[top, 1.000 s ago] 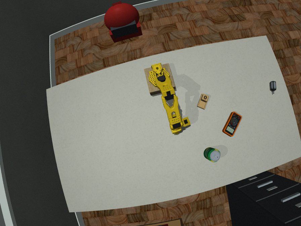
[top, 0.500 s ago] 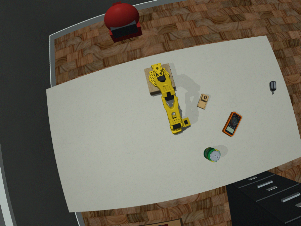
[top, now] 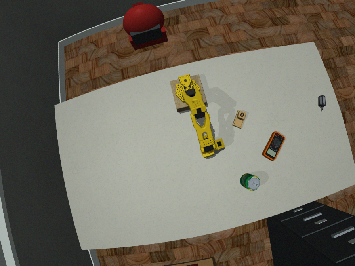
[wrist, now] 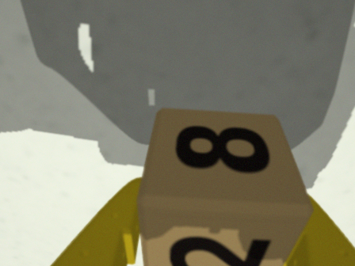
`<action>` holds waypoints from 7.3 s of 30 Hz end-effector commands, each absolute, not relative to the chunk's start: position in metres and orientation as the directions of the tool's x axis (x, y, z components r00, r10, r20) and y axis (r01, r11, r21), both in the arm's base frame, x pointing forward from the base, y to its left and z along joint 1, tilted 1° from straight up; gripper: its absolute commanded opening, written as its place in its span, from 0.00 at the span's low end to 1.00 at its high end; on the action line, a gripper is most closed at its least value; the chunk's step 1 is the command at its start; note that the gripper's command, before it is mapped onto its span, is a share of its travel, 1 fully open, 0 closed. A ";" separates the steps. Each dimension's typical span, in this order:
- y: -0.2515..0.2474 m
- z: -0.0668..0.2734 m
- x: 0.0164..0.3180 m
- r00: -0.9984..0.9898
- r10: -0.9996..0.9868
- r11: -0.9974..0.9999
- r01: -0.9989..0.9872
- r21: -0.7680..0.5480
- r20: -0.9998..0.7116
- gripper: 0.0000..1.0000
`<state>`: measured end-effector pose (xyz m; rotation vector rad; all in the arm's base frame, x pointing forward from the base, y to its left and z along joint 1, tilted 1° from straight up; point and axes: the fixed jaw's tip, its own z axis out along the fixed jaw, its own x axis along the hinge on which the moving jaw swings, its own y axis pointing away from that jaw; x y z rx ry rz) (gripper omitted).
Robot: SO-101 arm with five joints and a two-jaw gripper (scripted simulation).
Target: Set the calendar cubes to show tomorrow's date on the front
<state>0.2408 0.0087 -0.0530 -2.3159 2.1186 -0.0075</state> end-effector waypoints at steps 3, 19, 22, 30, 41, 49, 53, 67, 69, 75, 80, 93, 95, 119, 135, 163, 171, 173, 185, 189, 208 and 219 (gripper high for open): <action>0.007 -0.054 0.239 0.086 -0.996 -0.086 -0.996 0.007 0.000 0.12; 0.007 -0.054 0.239 0.086 -0.996 -0.086 -0.996 0.007 0.000 0.00; 0.007 -0.054 0.239 0.086 -0.996 -0.086 -0.996 0.007 0.000 0.00; 0.007 -0.050 0.240 0.086 -0.996 -0.086 -0.996 0.007 0.000 0.00; 0.007 -0.026 0.242 0.086 -0.996 -0.086 -0.996 0.007 0.000 0.00; 0.007 -0.007 0.242 0.086 -0.996 -0.086 -0.996 0.007 0.000 0.00; 0.007 -0.004 0.242 0.086 -0.996 -0.086 -0.996 0.007 0.000 0.00; 0.022 -0.004 0.241 0.149 -0.989 -0.149 -0.989 0.006 0.000 0.00; 0.030 -0.004 0.240 0.186 -0.982 -0.186 -0.982 0.006 0.000 0.00; 0.054 -0.004 0.236 0.285 -0.959 -0.285 -0.959 0.005 0.000 0.00; 0.090 -0.003 0.224 0.435 -0.900 -0.435 -0.900 0.003 0.000 0.00; 0.158 -0.002 0.183 0.713 -0.701 -0.713 -0.701 -0.001 0.000 0.00; 0.165 -0.002 0.176 0.742 -0.670 -0.742 -0.670 -0.002 0.000 0.00; 0.179 -0.002 0.162 0.794 -0.608 -0.794 -0.608 -0.003 0.000 0.00; 0.183 0.005 0.159 0.807 -0.591 -0.807 -0.590 -0.022 0.002 0.00; 0.182 0.004 0.160 0.806 -0.592 -0.806 -0.592 -0.022 0.002 0.00; 0.182 0.004 0.160 0.804 -0.594 -0.804 -0.594 -0.022 0.002 0.00; 0.182 0.004 0.160 0.804 -0.595 -0.804 -0.594 -0.022 0.002 0.00; 0.181 0.004 0.161 0.802 -0.597 -0.802 -0.597 -0.022 0.002 0.00; 0.180 0.004 0.161 0.801 -0.598 -0.801 -0.598 -0.022 0.002 0.00; 0.179 0.004 0.161 0.799 -0.602 -0.799 -0.602 -0.022 0.002 0.00; 0.179 0.004 0.162 0.797 -0.604 -0.797 -0.604 -0.022 0.002 0.00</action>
